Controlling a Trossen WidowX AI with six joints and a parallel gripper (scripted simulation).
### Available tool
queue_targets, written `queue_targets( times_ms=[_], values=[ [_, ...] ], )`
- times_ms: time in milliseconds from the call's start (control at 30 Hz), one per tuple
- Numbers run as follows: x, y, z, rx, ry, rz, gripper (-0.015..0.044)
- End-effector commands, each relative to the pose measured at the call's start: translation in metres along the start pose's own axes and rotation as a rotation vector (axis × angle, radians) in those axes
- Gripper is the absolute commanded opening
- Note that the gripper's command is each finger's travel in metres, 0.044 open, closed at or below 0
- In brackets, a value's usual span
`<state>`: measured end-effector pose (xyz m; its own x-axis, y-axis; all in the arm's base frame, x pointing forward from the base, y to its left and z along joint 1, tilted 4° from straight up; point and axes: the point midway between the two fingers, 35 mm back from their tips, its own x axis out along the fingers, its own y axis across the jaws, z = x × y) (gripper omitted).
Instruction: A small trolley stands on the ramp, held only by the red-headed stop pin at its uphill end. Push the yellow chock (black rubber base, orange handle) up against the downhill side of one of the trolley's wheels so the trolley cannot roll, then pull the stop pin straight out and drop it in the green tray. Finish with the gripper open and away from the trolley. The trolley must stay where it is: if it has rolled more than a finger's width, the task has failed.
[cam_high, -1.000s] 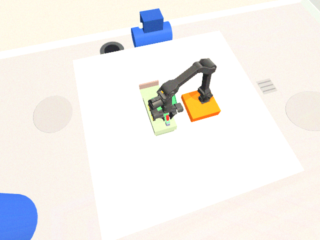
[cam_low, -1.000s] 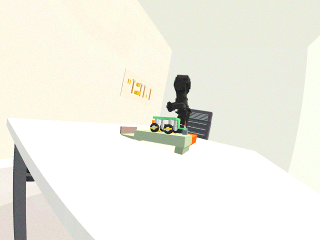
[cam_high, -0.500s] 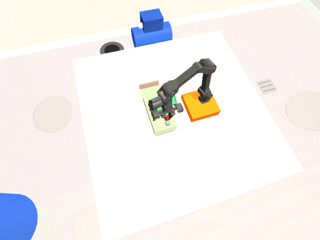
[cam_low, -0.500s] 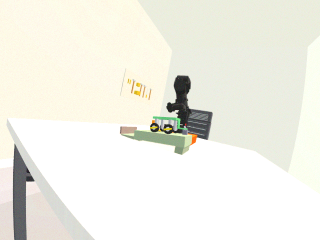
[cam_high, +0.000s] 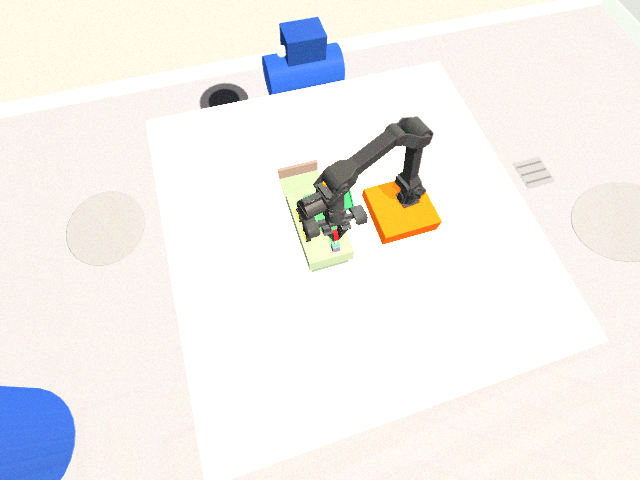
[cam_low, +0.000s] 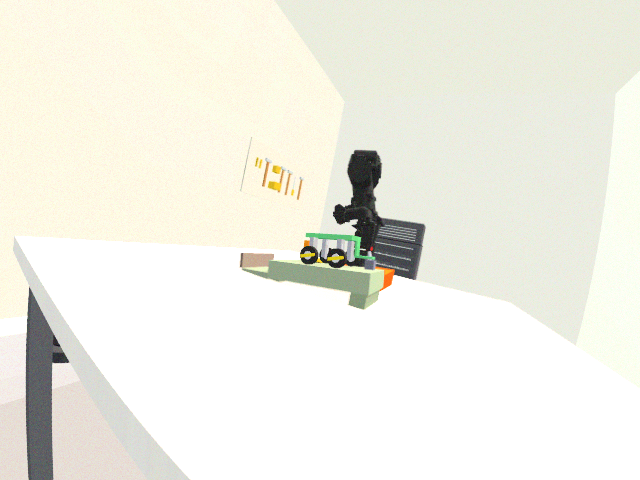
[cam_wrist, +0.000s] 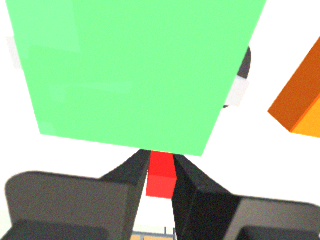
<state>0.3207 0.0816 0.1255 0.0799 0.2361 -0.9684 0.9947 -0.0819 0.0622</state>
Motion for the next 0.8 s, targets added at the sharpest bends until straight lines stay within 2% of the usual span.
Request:
queue_targets(
  times_ms=[0,767],
  values=[
    [-0.005,0.001,-0.001,0.003,0.001,0.002,0.0000],
    [-0.016,-0.001,-0.001,0.003,0.001,0.002,0.0000]
  ],
)
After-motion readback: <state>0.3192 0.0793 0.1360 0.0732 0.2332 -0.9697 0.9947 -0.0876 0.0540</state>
